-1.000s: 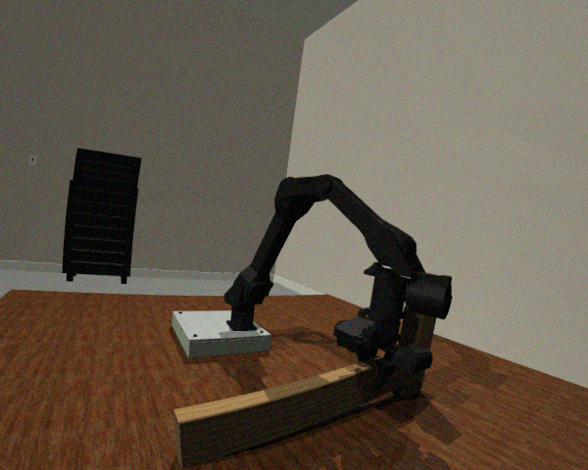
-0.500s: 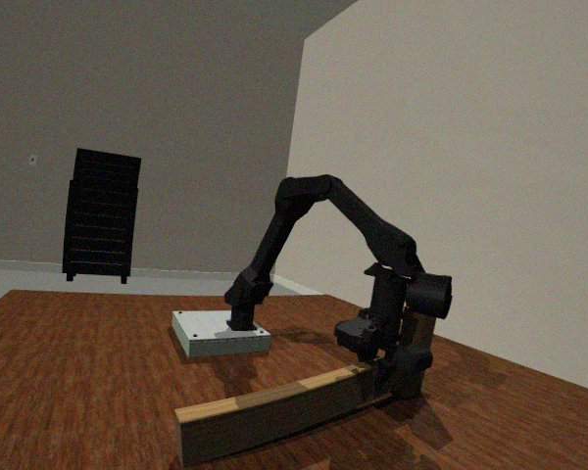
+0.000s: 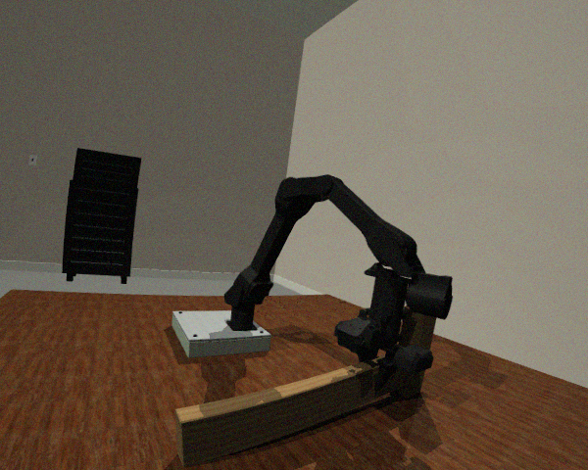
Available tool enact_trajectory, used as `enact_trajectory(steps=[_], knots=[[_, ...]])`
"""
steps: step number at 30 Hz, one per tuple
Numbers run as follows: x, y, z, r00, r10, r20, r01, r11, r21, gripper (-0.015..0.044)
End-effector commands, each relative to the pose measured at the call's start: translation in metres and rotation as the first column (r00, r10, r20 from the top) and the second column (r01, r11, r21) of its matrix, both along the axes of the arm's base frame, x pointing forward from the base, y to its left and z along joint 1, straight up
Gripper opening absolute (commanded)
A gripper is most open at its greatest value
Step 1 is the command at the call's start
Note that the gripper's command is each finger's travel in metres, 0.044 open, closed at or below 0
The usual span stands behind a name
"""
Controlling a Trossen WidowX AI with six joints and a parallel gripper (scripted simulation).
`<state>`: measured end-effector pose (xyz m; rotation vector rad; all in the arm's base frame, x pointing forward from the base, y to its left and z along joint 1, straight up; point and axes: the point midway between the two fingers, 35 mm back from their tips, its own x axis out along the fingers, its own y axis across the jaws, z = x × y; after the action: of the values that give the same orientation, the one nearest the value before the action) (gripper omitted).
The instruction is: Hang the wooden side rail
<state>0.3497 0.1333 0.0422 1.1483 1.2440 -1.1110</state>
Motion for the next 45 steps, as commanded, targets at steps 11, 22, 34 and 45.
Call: enact_trajectory(steps=[11,22,34,45], knots=[[0.0003,0.0030,0.0028,1.000,-0.004,0.003,0.004,1.000,0.005,0.0000],[0.0010,0.0039,0.0030,1.000,-0.004,0.003,0.004,1.000,0.005,0.0000],[0.0011,0.0039,0.0010,1.000,-0.004,0.003,0.004,1.000,0.005,0.0000],[0.0011,0.0039,-0.0008,1.000,-0.004,0.003,0.004,1.000,0.005,0.0000]])
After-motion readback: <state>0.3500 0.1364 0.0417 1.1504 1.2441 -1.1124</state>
